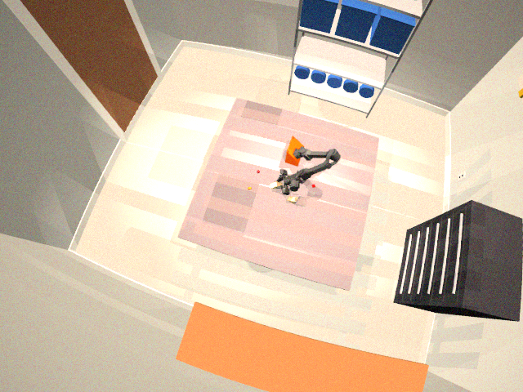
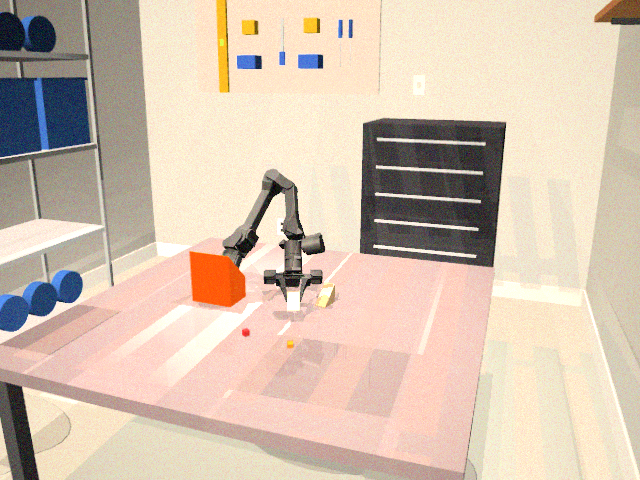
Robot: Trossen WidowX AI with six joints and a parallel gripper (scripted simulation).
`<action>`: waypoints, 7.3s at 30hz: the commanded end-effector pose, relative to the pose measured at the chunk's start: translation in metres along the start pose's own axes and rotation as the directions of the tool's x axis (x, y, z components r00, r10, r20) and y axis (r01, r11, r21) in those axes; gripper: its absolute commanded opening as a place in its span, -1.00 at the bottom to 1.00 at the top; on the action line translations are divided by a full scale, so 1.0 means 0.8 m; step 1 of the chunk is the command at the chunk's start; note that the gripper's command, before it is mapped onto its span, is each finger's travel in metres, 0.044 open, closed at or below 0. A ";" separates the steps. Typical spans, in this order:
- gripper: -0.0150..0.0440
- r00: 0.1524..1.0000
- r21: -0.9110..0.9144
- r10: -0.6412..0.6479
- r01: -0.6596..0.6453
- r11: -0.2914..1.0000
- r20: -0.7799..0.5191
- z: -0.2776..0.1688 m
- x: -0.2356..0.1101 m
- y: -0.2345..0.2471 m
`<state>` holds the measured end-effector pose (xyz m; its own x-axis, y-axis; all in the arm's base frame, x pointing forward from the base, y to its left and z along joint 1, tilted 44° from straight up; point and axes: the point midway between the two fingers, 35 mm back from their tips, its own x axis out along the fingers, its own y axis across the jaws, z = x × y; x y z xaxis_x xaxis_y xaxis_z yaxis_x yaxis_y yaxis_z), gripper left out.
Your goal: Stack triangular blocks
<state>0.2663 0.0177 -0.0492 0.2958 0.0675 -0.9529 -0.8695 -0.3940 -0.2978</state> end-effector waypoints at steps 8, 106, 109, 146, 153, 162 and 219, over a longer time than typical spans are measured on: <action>-0.49 1.000 -0.006 -0.014 0.014 1.000 -0.003 -0.043 -0.049 0.001; -0.49 0.714 0.407 -0.011 -0.386 0.828 0.700 0.017 -0.091 -0.108; -0.49 0.714 0.407 -0.012 -0.386 0.828 0.700 0.033 -0.085 -0.113; -0.49 0.713 0.414 -0.019 -0.384 0.825 0.701 0.046 -0.081 -0.118; -0.49 0.713 0.414 -0.020 -0.384 0.825 0.701 0.050 -0.079 -0.119; -0.49 0.713 0.414 -0.020 -0.384 0.825 0.701 0.057 -0.076 -0.121; -0.49 0.715 0.416 -0.021 -0.383 0.825 0.699 0.072 -0.066 -0.125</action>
<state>0.3146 0.1064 0.0277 -0.0467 0.6971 -0.7154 -0.9950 0.0308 0.0948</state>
